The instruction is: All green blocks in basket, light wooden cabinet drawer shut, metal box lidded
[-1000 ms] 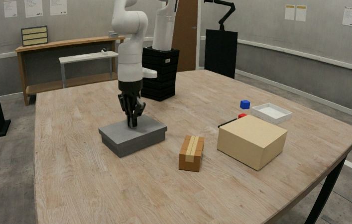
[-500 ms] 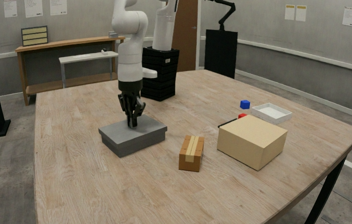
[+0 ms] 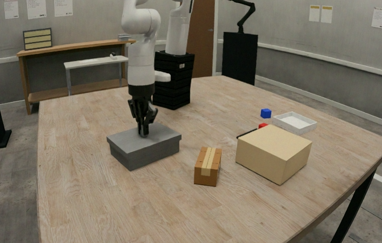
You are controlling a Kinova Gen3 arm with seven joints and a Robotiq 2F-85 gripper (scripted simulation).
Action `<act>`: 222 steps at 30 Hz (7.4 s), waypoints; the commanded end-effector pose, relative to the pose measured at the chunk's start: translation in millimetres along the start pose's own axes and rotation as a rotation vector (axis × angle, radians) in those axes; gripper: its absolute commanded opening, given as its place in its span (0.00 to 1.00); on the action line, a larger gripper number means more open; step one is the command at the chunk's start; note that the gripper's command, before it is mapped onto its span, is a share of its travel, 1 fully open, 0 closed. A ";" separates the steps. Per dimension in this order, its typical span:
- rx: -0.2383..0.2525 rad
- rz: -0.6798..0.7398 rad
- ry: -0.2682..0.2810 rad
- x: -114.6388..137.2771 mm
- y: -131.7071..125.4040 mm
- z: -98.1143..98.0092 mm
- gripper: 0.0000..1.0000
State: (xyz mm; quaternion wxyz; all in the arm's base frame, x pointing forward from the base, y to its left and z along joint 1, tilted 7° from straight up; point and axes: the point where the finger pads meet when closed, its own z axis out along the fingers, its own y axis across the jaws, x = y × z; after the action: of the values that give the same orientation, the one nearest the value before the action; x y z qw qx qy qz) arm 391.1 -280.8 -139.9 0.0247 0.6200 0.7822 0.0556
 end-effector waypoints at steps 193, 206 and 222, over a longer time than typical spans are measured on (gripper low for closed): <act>0.000 -0.830 -0.002 -75.2 184.7 1.6 0.10; 0.000 -0.830 -0.002 -75.3 184.7 23.1 0.10; 0.000 -0.830 -0.002 -75.3 184.8 36.6 0.10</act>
State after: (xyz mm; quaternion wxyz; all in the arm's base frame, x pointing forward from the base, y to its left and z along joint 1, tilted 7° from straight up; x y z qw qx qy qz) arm 590.2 -309.6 -157.6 0.0446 0.2521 0.9658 0.0409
